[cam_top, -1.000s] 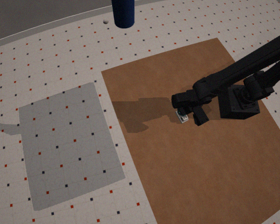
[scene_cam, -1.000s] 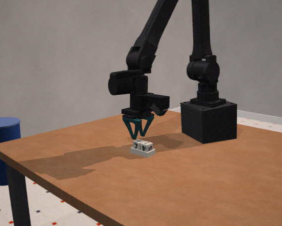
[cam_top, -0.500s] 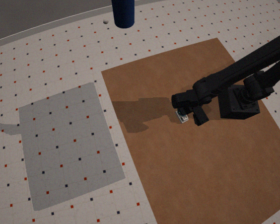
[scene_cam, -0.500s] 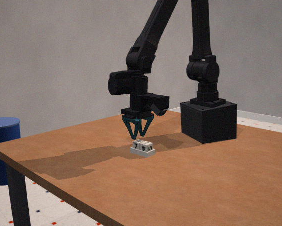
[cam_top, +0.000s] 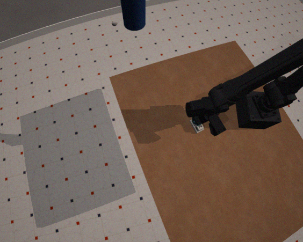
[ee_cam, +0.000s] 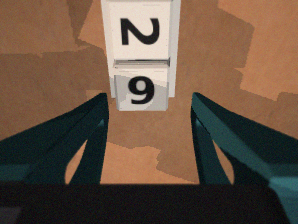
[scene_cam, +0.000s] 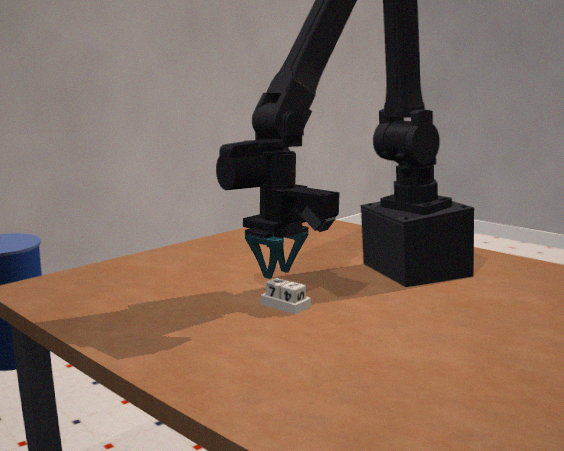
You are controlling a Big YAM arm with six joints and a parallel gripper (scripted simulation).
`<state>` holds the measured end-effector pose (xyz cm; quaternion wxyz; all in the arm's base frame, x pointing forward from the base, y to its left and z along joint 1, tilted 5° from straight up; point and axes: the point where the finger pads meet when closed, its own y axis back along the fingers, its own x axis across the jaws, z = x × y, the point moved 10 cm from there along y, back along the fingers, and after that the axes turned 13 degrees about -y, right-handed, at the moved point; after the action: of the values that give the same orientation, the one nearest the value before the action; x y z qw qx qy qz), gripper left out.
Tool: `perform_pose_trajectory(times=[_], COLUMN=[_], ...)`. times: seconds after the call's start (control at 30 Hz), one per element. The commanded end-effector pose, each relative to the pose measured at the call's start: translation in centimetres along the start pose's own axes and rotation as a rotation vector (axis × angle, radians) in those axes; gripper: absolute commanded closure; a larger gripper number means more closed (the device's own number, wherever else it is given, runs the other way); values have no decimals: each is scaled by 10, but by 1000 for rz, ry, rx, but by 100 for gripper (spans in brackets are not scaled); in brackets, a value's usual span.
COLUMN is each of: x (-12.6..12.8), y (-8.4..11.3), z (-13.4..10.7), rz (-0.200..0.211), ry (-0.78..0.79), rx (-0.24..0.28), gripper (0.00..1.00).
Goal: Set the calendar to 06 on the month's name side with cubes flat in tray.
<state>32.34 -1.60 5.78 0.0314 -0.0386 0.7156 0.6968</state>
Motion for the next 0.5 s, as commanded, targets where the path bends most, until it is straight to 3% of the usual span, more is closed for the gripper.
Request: perform_pose_trajectory(times=[0.0,0.47], x=[3,7], y=[-7,-7], z=[-5,-6], rz=[7,7], ry=[-1,-1], rx=[-4,-4], gripper=[55,55])
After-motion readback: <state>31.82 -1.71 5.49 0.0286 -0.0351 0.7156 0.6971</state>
